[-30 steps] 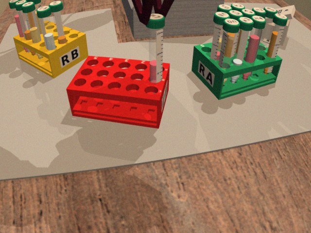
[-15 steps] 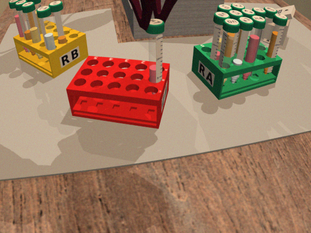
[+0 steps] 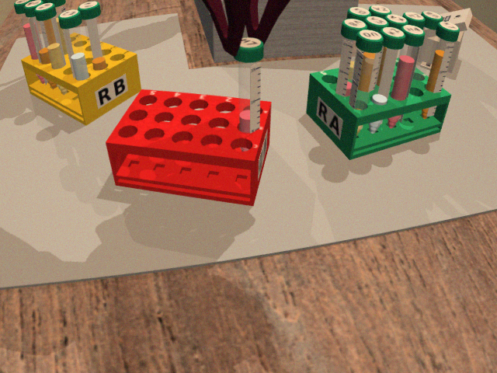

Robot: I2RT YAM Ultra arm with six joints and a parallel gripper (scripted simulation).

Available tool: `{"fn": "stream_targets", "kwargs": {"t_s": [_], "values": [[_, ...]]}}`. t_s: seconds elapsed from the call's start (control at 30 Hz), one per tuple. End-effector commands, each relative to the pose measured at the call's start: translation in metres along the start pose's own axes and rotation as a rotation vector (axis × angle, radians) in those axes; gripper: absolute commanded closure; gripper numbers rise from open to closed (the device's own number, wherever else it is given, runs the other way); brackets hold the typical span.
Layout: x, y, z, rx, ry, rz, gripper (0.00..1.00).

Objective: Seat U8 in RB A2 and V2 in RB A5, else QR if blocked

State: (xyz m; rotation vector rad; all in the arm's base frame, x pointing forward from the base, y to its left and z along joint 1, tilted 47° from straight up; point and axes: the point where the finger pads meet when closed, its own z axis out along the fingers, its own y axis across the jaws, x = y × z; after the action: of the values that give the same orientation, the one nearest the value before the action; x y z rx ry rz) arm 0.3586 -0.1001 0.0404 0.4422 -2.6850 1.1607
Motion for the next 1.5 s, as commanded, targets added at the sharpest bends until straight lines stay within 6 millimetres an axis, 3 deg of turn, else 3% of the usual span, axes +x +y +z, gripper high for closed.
{"fn": "stream_targets", "kwargs": {"t_s": [0.0,0.77,0.8,1.1,1.13,1.47], "values": [[0.0016,-0.0007,0.0005,0.013,-0.009,-0.010,1.00],[-0.0022,-0.0005,-0.0001,0.006,-0.013,-0.005,1.00],[-0.0022,-0.0005,-0.0001,0.006,-0.013,-0.005,0.76],[-0.0022,-0.0005,-0.0001,0.006,-0.013,-0.005,0.76],[-0.0022,-0.0005,-0.0001,0.006,-0.013,-0.005,0.70],[-0.0022,-0.0005,-0.0001,0.006,-0.013,-0.005,0.70]]}}
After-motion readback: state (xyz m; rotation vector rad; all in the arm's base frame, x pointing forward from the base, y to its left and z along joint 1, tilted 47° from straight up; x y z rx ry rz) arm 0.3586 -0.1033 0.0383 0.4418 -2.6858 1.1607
